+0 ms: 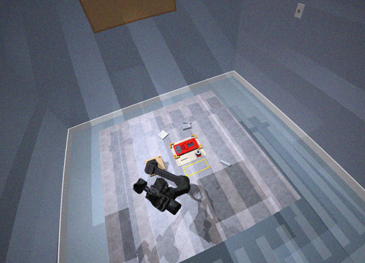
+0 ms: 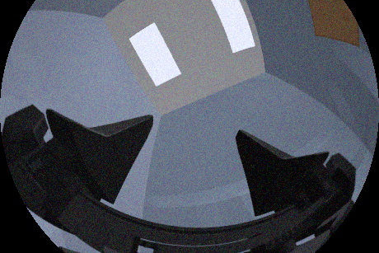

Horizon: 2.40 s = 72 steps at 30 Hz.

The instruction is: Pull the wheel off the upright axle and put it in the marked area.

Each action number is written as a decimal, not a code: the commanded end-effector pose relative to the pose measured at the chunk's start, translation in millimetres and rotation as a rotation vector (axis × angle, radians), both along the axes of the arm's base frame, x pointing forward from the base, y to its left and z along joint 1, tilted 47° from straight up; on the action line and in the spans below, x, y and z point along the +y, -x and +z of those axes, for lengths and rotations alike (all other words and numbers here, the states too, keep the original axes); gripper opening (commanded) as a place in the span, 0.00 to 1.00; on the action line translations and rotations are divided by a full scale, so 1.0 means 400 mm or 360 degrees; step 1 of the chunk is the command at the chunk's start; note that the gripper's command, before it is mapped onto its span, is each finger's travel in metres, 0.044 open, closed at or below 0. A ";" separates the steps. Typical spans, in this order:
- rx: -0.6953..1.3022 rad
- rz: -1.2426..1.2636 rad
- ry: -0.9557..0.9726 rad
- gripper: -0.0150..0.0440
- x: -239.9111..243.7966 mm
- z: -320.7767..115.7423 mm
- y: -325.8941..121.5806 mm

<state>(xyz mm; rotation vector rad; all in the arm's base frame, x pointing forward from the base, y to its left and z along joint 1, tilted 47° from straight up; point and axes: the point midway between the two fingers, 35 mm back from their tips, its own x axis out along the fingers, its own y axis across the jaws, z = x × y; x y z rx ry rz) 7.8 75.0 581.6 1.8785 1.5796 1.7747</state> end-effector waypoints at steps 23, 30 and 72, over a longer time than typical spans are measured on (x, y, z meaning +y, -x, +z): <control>-0.0560 -0.1099 0.1189 0.76 0.538 -0.304 -0.012; -0.0532 -0.1387 0.1639 0.76 0.629 -0.446 -0.168; 0.1150 -0.1990 0.4611 0.76 -0.108 -1.299 -0.884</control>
